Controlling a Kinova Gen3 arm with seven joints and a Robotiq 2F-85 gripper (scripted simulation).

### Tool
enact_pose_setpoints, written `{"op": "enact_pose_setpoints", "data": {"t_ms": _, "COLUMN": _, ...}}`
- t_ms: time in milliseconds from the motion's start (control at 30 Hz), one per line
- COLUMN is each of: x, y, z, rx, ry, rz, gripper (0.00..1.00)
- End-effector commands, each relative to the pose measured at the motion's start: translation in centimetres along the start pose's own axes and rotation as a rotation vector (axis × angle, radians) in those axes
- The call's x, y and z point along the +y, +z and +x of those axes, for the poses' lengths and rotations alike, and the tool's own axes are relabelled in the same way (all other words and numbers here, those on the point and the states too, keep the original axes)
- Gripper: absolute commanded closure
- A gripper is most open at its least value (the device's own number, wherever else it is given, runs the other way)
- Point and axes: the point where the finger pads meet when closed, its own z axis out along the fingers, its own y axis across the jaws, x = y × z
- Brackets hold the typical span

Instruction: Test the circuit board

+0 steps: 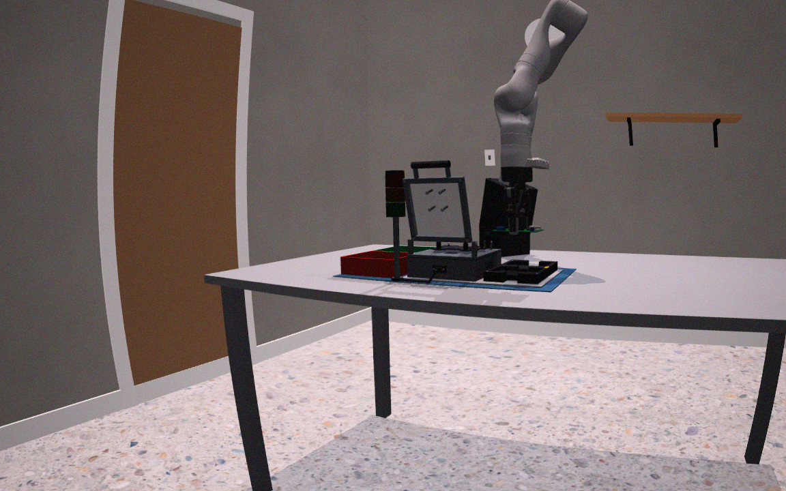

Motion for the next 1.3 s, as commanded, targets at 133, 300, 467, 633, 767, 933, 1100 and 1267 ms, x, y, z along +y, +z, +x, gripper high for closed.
{"op": "enact_pose_setpoints", "data": {"t_ms": 133, "x": 0.07, "y": -0.07, "z": 0.01, "rx": 0.001, "ry": 0.000, "rz": -0.002, "gripper": 0.23}}
{"op": "enact_pose_setpoints", "data": {"t_ms": 300, "x": 0.07, "y": -0.07, "z": 0.01, "rx": 0.001, "ry": 0.000, "rz": -0.002, "gripper": 0.23}}
{"op": "enact_pose_setpoints", "data": {"t_ms": 467, "x": 0.07, "y": -0.07, "z": 0.01, "rx": 0.001, "ry": 0.000, "rz": -0.002, "gripper": 0.23}}
{"op": "enact_pose_setpoints", "data": {"t_ms": 633, "x": 0.07, "y": -0.07, "z": 0.01, "rx": 0.001, "ry": 0.000, "rz": -0.002, "gripper": 0.23}}
{"op": "enact_pose_setpoints", "data": {"t_ms": 767, "x": 0.06, "y": -0.07, "z": 0.00, "rx": 0.001, "ry": 0.000, "rz": -0.002, "gripper": 0.23}}
{"op": "enact_pose_setpoints", "data": {"t_ms": 933, "x": 0.04, "y": -0.08, "z": -0.09, "rx": 0.001, "ry": 0.000, "rz": -0.002, "gripper": 0.23}}
{"op": "enact_pose_setpoints", "data": {"t_ms": 1100, "x": -0.02, "y": -0.10, "z": -0.33, "rx": 0.001, "ry": 0.000, "rz": -0.002, "gripper": 0.23}}
{"op": "enact_pose_setpoints", "data": {"t_ms": 1267, "x": -0.15, "y": -0.14, "z": -0.86, "rx": 0.001, "ry": 0.000, "rz": -0.002, "gripper": 0.23}}
